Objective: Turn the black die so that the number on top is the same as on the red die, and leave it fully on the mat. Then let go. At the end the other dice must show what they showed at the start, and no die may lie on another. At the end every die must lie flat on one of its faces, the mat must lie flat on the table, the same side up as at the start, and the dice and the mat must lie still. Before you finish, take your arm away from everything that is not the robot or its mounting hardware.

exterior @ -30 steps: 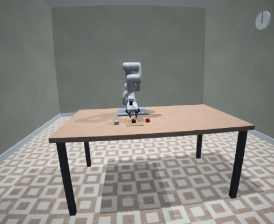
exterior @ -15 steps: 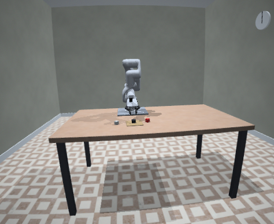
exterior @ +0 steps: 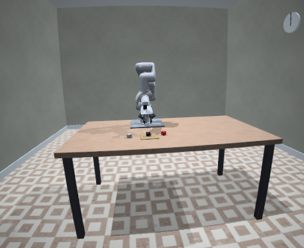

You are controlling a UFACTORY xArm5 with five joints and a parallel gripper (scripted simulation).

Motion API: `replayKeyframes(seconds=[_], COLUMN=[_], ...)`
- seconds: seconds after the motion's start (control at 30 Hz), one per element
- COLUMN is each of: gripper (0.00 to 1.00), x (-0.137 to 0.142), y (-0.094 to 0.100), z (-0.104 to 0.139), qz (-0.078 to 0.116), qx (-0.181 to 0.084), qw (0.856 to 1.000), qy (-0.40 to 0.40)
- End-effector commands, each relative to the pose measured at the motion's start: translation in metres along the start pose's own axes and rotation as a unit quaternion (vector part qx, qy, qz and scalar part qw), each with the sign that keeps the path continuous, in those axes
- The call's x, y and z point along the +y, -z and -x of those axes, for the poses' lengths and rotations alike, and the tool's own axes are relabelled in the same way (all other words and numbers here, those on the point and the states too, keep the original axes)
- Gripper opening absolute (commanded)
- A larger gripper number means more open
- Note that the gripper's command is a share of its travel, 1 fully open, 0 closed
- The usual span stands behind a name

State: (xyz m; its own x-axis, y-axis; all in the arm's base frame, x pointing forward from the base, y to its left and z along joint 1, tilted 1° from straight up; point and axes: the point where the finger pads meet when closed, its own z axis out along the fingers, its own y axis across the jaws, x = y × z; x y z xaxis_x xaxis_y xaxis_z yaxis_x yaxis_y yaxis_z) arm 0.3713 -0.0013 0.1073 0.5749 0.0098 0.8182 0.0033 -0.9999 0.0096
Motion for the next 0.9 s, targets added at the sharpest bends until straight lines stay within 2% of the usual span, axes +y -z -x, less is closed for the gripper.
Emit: replayKeyframes(seconds=[0.0,0.13,0.3,0.4,0.53,0.6,0.67,0.87], gripper=[0.47,0.47,0.47,0.47,0.47,0.47,0.47,0.47], x=[0.000,0.000,0.000,0.001,0.001,0.001,0.000,-0.001], y=[0.000,-0.002,-0.005,-0.006,-0.008,-0.008,-0.011,-0.014], z=[-0.001,-0.002,-0.005,-0.007,-0.013,-0.013,-0.017,-0.023], qz=[0.000,0.000,0.000,0.000,-0.001,-0.001,-0.002,-0.004], qx=[-0.001,-0.010,-0.043,-0.076,-0.134,-0.134,-0.172,-0.234], qw=[1.000,1.000,0.999,0.997,0.991,0.991,0.985,0.972], qy=[0.000,0.000,0.000,0.000,0.000,0.000,0.001,0.002])
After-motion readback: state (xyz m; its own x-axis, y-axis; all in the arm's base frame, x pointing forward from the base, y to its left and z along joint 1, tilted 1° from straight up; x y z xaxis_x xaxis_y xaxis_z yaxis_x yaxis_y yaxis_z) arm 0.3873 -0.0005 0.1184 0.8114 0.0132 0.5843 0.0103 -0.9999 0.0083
